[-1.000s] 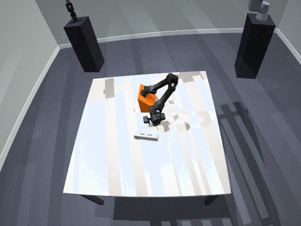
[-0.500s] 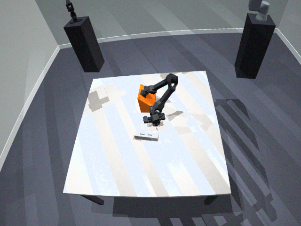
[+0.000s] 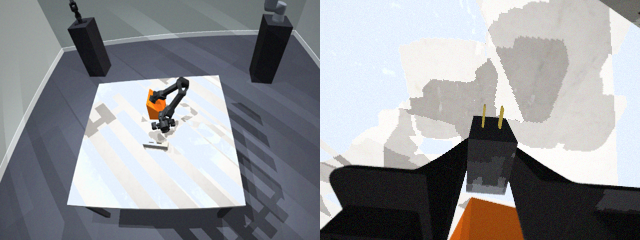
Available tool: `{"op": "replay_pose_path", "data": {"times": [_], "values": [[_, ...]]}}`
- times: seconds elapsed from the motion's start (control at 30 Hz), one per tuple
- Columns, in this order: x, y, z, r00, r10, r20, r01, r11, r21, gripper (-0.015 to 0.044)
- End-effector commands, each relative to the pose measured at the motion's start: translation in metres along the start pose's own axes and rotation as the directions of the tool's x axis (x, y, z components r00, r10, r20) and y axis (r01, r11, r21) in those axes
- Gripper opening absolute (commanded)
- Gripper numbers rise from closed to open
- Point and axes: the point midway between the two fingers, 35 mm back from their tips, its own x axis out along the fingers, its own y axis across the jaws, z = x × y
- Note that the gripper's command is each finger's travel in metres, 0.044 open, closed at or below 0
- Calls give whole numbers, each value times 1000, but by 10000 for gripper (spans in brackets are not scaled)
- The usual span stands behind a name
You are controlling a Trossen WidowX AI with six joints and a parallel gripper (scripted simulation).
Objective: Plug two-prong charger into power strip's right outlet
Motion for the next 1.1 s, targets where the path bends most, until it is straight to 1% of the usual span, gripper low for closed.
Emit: {"op": "replay_pose_path", "data": {"times": [0.0,0.33,1.07], "values": [[-15,1,1,1000,1,9,-1,1000,-9,0],[-43,-4,-6,1000,2,6,-2,1000,-4,0],[-29,-27,2,1000,8,10,-9,995,101,0]]}}
